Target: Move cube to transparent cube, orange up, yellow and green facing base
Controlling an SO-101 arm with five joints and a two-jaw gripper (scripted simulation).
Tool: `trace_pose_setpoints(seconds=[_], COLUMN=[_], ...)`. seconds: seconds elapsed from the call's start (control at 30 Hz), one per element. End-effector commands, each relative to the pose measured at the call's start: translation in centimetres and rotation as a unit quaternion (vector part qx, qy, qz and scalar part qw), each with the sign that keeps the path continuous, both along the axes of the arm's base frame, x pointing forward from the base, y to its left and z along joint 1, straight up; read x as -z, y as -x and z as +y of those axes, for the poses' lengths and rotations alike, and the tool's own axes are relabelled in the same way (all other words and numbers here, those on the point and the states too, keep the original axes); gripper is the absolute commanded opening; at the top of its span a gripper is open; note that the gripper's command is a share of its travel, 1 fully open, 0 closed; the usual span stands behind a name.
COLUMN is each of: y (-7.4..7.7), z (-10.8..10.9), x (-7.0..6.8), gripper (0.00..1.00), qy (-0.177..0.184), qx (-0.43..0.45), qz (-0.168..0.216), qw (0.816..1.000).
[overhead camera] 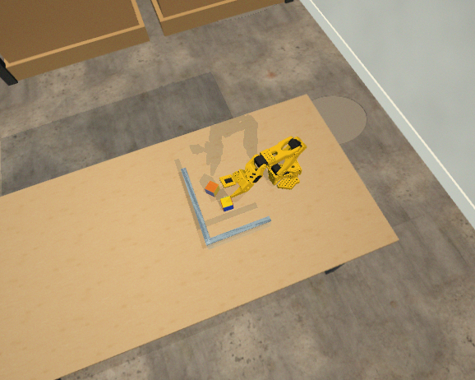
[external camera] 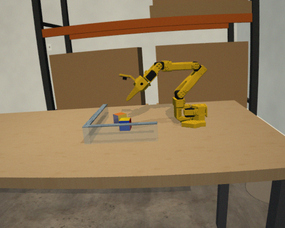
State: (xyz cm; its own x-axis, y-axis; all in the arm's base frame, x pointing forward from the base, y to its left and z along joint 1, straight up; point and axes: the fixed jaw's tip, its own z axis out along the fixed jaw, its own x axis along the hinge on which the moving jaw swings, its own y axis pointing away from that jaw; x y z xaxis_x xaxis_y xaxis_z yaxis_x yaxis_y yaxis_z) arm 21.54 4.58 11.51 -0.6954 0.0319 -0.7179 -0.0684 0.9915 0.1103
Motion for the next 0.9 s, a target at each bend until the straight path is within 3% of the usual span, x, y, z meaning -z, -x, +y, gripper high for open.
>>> trace_pose_setpoints(seconds=[0.0, 0.87], y=[-1.0, -2.8], z=[0.3, 0.8], x=[-2.2, -0.3], gripper=[0.35, 0.35], qy=[-0.008, 0.009], qx=[0.001, 0.018], qz=[-0.02, 0.153], qw=[1.0, 0.988])
